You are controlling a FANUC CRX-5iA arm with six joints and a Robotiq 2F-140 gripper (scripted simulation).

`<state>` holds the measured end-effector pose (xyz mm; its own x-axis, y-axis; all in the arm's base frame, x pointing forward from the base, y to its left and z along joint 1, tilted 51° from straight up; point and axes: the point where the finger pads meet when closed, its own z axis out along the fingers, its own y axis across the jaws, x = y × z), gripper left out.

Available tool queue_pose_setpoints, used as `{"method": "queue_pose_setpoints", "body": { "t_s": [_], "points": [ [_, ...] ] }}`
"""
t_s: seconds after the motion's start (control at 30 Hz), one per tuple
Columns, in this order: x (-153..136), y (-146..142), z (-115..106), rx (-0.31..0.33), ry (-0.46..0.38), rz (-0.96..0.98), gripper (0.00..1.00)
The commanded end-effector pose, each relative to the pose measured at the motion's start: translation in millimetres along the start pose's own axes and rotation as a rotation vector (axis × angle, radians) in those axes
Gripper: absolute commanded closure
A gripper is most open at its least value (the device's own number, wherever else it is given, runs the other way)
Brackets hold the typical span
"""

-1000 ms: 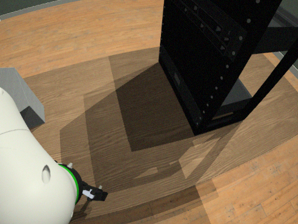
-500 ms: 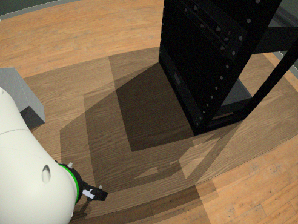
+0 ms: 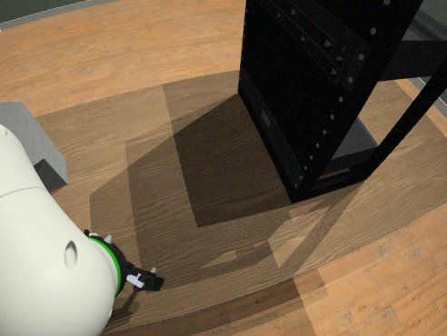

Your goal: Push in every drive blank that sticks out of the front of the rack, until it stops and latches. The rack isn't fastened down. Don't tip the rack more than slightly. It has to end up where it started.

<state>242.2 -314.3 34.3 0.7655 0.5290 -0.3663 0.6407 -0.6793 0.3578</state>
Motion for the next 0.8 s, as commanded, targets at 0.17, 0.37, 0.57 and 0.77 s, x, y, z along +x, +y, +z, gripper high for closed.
{"method": "queue_pose_setpoints", "body": {
  "t_s": [0.17,0.37,0.57,0.77],
  "points": [
    [46.1,-11.5,5.2,0.022,0.097,0.028,0.0],
    [87.7,-23.5,7.1,0.046,0.184,0.059,0.0],
    [137.9,-39.5,5.5,0.081,0.289,0.104,0.0],
    [195.2,-59.1,-1.5,0.129,0.41,0.166,0.0]
  ]
}}
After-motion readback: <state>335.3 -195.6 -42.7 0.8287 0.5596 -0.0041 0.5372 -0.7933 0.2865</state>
